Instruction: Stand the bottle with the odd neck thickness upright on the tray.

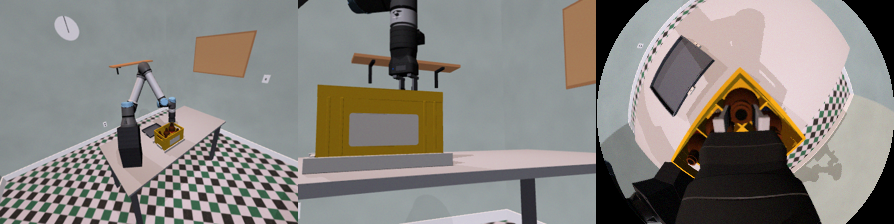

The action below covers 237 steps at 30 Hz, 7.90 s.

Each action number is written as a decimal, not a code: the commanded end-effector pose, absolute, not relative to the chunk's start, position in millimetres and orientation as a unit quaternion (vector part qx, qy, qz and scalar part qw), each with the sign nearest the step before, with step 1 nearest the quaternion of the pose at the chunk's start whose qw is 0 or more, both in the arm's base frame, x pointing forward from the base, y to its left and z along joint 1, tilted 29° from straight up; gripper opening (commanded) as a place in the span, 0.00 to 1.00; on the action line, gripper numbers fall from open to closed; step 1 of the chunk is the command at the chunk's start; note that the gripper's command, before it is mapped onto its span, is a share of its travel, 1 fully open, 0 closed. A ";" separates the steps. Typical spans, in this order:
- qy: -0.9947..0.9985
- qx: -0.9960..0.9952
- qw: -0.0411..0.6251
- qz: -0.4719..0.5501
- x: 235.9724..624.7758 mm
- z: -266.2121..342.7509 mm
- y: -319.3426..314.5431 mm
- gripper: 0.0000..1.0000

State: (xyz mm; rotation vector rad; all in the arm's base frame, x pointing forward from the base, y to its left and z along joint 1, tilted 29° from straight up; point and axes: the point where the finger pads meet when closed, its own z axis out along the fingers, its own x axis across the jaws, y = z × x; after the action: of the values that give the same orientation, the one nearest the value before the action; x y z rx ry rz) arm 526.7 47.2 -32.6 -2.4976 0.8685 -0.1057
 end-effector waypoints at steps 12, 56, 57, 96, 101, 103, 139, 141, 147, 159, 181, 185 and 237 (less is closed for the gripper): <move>0.318 -0.915 0.245 -0.039 524.1 -23.6 42.7 0.00; 0.318 -0.915 0.245 -0.039 523.9 -23.0 42.4 0.00; 0.318 -0.915 0.245 -0.039 523.9 -23.0 42.3 0.00; 0.318 -0.915 0.245 -0.039 517.6 1.1 30.7 0.00; 0.318 -0.915 0.245 -0.039 516.7 4.8 28.9 0.00; 0.318 -0.915 0.245 -0.039 516.2 6.4 28.1 0.00; 0.318 -0.915 0.245 -0.039 514.8 12.1 25.4 0.00; 0.318 -0.915 0.245 -0.039 514.8 12.1 25.4 0.00; 0.318 -0.915 0.245 -0.039 514.8 12.1 25.4 0.00; 0.318 -0.915 0.245 -0.039 514.8 12.1 25.4 0.00; 0.318 -0.915 0.245 -0.039 512.7 20.0 21.6 0.00; 0.318 -0.915 0.245 -0.039 512.0 22.9 20.2 0.00; 0.318 -0.915 0.245 -0.039 505.6 47.1 8.5 0.00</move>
State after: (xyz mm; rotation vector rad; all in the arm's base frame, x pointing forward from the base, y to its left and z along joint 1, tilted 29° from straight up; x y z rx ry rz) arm 505.3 8.8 46.7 -2.4973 0.8684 -0.1056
